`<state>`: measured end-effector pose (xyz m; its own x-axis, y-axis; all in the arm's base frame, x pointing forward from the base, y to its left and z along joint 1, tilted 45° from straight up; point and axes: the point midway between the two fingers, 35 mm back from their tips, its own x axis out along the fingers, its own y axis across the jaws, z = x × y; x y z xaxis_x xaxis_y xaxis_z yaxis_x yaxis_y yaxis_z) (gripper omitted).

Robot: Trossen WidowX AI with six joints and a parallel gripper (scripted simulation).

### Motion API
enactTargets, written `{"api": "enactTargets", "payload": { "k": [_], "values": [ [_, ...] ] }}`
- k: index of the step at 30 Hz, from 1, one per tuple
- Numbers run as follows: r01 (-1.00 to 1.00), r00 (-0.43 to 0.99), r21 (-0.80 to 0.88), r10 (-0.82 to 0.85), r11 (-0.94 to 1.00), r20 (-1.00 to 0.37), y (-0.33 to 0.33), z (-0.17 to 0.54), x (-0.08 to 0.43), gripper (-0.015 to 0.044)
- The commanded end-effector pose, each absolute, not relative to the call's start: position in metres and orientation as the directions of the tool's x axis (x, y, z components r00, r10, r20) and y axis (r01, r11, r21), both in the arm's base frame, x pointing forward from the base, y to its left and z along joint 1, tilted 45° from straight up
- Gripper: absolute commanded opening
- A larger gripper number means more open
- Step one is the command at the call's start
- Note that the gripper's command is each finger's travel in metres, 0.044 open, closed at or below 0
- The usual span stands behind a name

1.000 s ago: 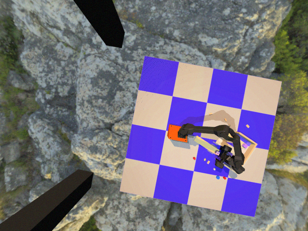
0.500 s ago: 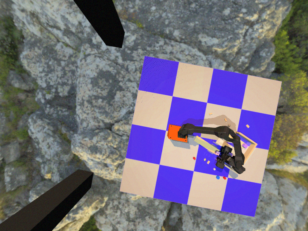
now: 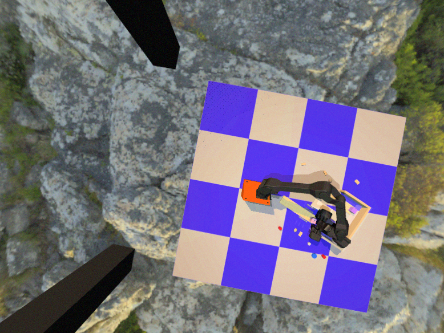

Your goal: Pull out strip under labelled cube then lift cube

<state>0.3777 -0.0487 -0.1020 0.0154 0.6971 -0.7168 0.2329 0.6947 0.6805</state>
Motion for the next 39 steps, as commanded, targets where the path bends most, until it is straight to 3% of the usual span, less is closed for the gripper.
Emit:
{"api": "enactTargets", "payload": {
  "k": [1, 10, 14, 22, 26, 39],
  "values": [
    [0.239, 0.014, 0.683, 0.701, 0.690, -0.713, -0.042, -0.108, 0.376, 0.0250],
    [0.239, 0.014, 0.684, 0.702, 0.690, -0.713, -0.036, -0.114, 0.376, 0.0250],
    [0.233, 0.013, 0.682, 0.699, 0.694, -0.715, -0.038, -0.112, 0.377, 0.0145],
    [0.233, 0.013, 0.682, 0.699, 0.694, -0.715, -0.038, -0.112, 0.377, 0.0092],
    [0.233, 0.013, 0.681, 0.698, 0.694, -0.716, -0.039, -0.110, 0.374, 0.0000],
    [0.241, 0.011, 0.681, 0.700, 0.691, -0.714, -0.055, -0.076, 0.324, 0.0000]
  ]
}}
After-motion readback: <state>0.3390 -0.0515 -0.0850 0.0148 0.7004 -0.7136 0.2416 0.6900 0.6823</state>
